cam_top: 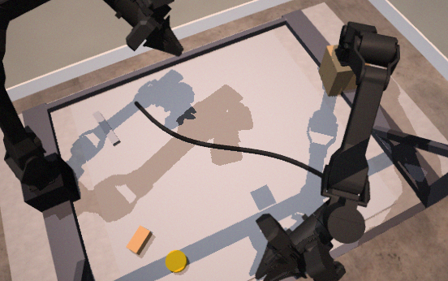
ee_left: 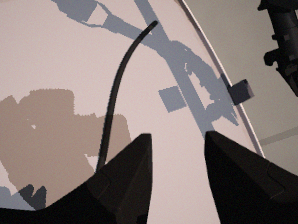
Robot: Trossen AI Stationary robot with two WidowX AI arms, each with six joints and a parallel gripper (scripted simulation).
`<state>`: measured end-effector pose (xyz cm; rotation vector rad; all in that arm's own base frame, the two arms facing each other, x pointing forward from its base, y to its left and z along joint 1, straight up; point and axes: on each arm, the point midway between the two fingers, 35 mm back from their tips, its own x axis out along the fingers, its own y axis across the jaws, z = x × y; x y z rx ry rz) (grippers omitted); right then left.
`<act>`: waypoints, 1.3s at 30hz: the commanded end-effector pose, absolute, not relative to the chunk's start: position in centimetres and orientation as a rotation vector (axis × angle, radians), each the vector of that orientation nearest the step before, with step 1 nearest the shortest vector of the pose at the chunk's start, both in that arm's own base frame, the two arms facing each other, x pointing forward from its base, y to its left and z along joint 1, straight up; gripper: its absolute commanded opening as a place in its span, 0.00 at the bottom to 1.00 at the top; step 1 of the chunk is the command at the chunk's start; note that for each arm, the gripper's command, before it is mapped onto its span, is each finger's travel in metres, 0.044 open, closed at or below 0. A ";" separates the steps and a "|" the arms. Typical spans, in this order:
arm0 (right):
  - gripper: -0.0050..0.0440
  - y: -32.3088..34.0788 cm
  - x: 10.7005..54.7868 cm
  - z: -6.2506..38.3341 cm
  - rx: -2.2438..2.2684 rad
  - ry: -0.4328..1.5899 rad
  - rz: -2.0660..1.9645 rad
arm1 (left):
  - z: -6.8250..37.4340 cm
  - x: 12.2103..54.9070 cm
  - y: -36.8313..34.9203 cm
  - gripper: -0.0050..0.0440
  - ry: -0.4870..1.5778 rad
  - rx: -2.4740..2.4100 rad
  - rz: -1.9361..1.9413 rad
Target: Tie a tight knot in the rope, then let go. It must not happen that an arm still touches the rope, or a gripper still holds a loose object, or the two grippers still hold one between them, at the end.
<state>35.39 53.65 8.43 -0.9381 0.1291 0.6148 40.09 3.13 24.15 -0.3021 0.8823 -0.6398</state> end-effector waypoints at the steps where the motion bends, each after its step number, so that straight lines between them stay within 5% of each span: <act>1: 0.31 53.5 35.4 12.2 -0.873 0.100 0.613 | 25.1 40.1 2.3 0.31 0.869 -0.269 -0.636; 39: 0.31 44.8 33.8 23.1 -0.478 0.292 0.691 | 23.6 41.6 -12.5 0.31 0.953 -0.068 -0.611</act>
